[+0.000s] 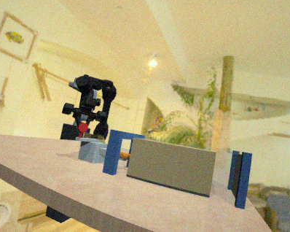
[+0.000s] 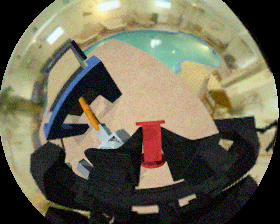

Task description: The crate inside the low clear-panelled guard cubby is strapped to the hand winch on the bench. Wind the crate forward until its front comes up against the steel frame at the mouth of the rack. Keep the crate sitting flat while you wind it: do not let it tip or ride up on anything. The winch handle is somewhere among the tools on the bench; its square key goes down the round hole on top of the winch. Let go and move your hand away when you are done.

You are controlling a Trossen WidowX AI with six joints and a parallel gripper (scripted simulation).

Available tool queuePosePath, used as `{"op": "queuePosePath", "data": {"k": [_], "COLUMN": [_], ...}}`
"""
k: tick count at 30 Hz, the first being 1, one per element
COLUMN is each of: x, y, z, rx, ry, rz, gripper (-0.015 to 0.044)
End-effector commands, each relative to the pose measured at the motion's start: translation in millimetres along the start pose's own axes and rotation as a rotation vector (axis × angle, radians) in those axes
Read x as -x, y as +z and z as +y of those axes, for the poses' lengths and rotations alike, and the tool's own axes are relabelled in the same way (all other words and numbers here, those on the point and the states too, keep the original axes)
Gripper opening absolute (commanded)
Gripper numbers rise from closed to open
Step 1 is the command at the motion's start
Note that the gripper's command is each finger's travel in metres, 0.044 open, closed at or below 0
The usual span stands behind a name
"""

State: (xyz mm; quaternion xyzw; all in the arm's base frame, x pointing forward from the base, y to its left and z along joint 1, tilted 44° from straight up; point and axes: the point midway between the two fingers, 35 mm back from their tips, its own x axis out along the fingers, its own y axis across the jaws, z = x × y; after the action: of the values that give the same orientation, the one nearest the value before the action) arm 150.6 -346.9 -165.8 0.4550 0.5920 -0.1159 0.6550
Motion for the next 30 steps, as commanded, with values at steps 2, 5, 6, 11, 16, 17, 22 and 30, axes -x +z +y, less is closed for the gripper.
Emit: {"op": "queuePosePath", "data": {"k": [2,5,6,11,16,17,22,30], "x": [-10.0,-11.3,-11.6,-13.4,-14.8,-15.2,-16.4,-17.8], "y": [18.0,20.8,21.5,25.6,28.8,29.5,32.1,35.3], "z": [23.7,28.0,29.1,36.6,43.7,45.6,53.0,65.8], "rx": [0.041,0.042,0.042,0.042,0.042,0.042,0.042,0.042], "ry": [0.027,0.027,0.027,0.028,0.029,0.029,0.03,0.031], "rz": [-0.013,-0.013,-0.013,-0.013,-0.013,-0.013,-0.013,-0.013], "gripper": [0.0,0.0,0.0,0.0,0.0,0.0,0.0,0.0]}}
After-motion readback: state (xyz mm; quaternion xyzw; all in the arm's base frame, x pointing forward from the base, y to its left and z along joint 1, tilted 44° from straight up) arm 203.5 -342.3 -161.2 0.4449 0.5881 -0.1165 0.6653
